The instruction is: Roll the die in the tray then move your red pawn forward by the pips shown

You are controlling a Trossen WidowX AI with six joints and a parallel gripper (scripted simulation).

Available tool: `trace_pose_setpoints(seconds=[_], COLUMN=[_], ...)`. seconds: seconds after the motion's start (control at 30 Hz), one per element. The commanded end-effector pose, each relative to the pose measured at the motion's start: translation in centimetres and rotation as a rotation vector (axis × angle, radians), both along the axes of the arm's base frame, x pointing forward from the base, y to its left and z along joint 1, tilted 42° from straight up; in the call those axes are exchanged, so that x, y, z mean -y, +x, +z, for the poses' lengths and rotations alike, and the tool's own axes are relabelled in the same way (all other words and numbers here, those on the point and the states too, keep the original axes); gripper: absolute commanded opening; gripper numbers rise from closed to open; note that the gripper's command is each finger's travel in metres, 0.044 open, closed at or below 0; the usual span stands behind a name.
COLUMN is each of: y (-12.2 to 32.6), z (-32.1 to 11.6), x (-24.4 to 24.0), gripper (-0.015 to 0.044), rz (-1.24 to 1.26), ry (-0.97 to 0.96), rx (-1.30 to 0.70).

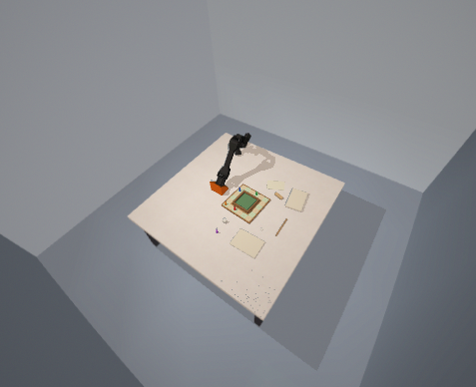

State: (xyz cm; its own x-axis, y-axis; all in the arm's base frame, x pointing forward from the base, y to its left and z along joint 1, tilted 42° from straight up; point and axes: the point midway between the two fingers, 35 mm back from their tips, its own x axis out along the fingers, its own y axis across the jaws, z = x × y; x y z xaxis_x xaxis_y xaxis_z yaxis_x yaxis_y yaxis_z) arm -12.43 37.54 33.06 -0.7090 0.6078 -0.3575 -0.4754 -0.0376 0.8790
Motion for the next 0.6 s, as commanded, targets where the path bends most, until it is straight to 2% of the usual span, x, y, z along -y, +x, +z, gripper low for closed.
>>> trace_pose_setpoints(seconds=[0.0,0.3,0.57], y=[4.4,15.6,26.6], z=[1.8,3.2,3.1], x=[-0.9,-1.7,0.1], gripper=[0.0275,0.0275,0.0275], rz=[-0.118,-0.419,-0.698], ry=[0.133,0.26,0.265], rx=[0.084,0.269,0.427])
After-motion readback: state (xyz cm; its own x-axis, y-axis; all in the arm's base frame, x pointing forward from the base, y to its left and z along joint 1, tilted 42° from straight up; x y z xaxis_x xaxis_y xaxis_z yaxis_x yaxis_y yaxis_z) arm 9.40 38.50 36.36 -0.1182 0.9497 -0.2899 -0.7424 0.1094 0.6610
